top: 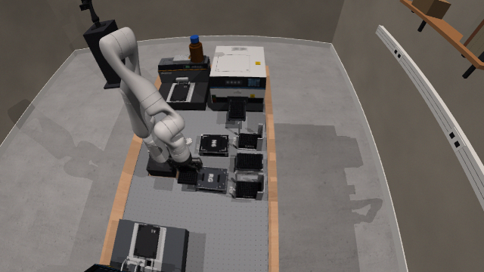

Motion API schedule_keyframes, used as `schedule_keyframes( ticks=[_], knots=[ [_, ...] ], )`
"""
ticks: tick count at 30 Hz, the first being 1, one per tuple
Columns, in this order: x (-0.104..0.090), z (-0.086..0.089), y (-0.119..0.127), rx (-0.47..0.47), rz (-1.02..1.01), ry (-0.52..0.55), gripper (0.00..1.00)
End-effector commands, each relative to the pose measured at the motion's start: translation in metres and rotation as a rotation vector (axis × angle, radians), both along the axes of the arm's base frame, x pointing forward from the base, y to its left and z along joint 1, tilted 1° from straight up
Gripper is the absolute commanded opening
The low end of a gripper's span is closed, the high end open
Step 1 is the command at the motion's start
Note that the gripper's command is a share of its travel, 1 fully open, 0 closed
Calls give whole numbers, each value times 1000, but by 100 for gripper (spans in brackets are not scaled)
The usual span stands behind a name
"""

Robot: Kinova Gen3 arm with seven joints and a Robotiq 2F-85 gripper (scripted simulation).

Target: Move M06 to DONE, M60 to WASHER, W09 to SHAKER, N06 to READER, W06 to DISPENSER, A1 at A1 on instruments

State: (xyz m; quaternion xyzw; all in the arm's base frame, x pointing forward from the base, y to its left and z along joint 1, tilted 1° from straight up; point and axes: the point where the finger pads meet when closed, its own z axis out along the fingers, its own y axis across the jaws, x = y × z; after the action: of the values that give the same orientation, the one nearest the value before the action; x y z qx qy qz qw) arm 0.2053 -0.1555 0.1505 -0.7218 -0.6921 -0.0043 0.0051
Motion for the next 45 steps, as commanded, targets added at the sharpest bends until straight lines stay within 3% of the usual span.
schedule_keyframes(
  ticks=[1, 45],
  knots=[
    [5, 0, 15, -4, -1, 0, 94],
    [34, 2, 134, -3, -1, 0, 94]
  ],
)
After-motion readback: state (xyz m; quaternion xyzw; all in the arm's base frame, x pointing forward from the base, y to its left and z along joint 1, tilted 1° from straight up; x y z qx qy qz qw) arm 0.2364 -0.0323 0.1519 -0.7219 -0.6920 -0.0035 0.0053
